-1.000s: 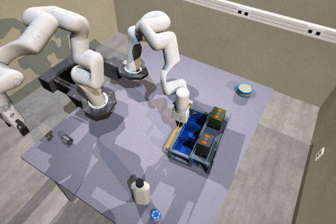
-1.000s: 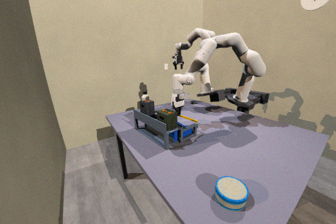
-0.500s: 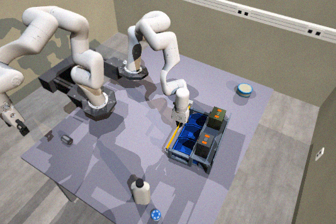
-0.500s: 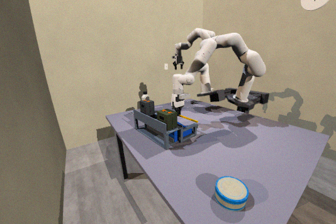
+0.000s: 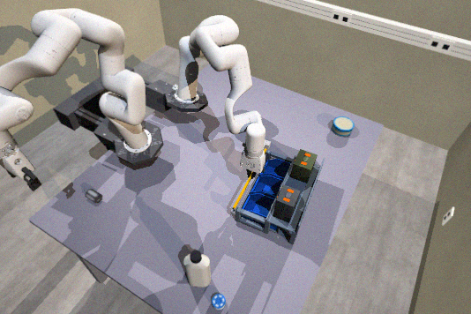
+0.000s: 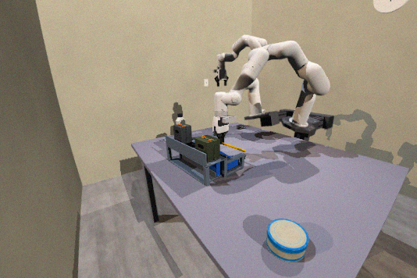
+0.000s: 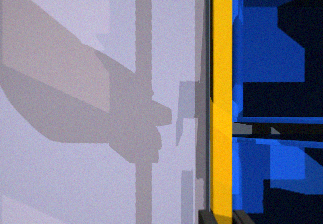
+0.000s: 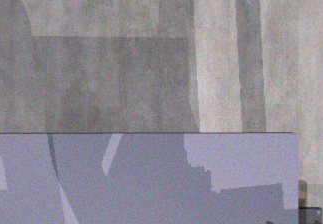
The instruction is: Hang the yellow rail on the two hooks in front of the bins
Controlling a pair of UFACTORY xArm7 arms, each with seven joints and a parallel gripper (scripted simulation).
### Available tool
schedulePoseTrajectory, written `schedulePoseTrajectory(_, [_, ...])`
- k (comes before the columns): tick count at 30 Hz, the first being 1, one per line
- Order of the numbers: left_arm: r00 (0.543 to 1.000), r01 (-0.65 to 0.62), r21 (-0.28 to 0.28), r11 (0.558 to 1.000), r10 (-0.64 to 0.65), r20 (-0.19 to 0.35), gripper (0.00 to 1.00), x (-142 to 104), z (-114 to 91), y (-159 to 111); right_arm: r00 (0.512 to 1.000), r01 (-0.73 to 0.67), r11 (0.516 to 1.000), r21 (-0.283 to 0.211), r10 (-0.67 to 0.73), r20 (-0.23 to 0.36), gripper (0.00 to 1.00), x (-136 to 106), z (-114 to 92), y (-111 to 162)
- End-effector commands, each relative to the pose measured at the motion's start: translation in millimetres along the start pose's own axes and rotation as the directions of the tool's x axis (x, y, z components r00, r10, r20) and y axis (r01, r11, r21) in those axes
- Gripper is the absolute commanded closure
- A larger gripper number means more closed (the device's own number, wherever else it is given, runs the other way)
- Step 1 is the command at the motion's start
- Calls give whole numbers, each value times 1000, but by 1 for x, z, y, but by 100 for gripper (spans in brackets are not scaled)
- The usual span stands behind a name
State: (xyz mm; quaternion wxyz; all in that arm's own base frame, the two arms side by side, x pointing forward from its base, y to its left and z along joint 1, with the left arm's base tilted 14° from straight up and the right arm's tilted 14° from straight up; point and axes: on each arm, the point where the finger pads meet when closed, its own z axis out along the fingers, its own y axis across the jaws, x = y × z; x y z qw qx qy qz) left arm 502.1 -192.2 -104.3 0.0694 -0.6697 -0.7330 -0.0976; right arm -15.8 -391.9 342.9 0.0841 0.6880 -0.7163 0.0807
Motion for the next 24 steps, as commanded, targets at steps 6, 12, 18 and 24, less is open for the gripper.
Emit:
schedulePoseTrajectory(6, [1000, 0, -5, 1000, 0, 4, 100, -2, -2, 2, 1000, 0, 1000, 0, 0, -4, 0, 1, -2, 0])
schedulePoseTrajectory(12, [1000, 0, -5, 1000, 0, 4, 100, -2, -2, 2, 1000, 0, 1000, 0, 0, -4, 0, 1, -2, 0])
schedulePoseTrajectory(18, [1000, 0, -5, 1000, 0, 4, 100, -2, -1, 2, 1000, 0, 1000, 0, 0, -4, 0, 1, -2, 0])
schedulePoseTrajectory(24, [1000, 0, -5, 1000, 0, 4, 100, -2, 0, 2, 1000, 0, 1000, 0, 0, -4, 0, 1, -2, 0])
